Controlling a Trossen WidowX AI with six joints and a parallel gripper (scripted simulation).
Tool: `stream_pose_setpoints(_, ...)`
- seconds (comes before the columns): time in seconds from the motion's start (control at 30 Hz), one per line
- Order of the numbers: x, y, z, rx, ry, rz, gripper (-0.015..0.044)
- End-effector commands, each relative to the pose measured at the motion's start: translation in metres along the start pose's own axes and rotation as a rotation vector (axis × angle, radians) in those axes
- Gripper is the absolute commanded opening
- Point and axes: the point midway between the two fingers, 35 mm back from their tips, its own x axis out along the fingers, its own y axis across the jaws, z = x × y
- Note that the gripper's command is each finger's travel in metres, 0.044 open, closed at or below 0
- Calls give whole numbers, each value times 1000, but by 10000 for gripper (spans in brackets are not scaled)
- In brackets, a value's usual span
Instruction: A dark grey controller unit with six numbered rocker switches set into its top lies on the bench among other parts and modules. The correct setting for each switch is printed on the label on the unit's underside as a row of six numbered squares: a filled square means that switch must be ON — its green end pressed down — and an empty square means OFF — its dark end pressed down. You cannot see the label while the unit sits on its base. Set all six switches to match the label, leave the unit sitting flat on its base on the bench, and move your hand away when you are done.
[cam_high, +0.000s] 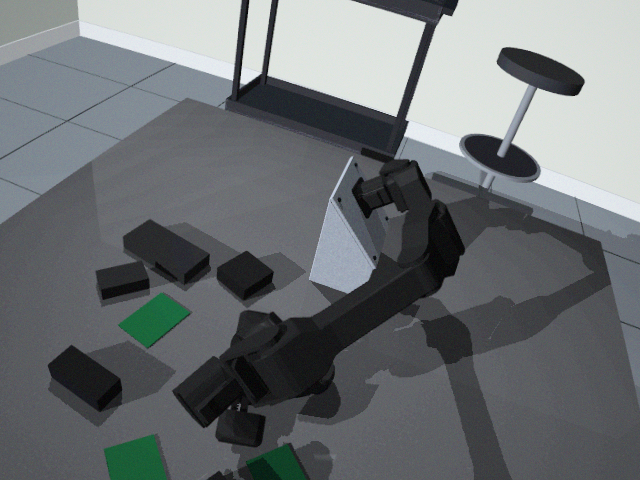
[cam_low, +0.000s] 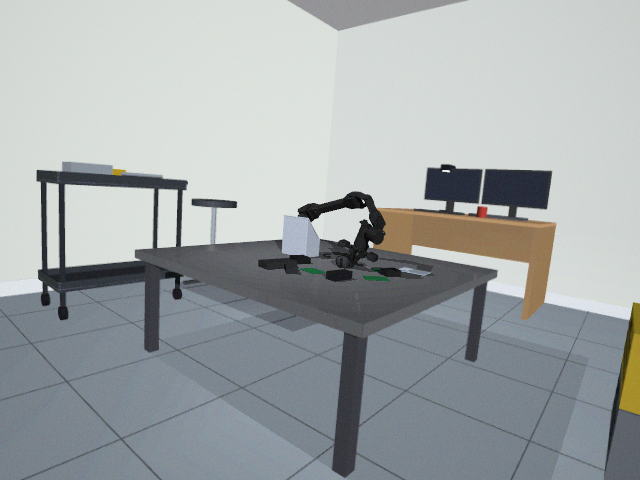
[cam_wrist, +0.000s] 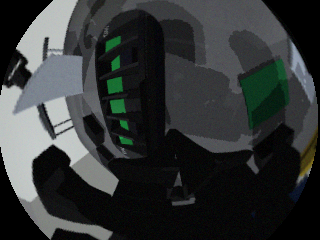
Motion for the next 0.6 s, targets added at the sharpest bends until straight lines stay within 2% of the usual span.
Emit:
stream_pose_setpoints(0.0, 1, 2, 0, 2, -3, 0, 0)
stream_pose_setpoints(0.57, 6, 17, 0, 2, -3, 0, 0)
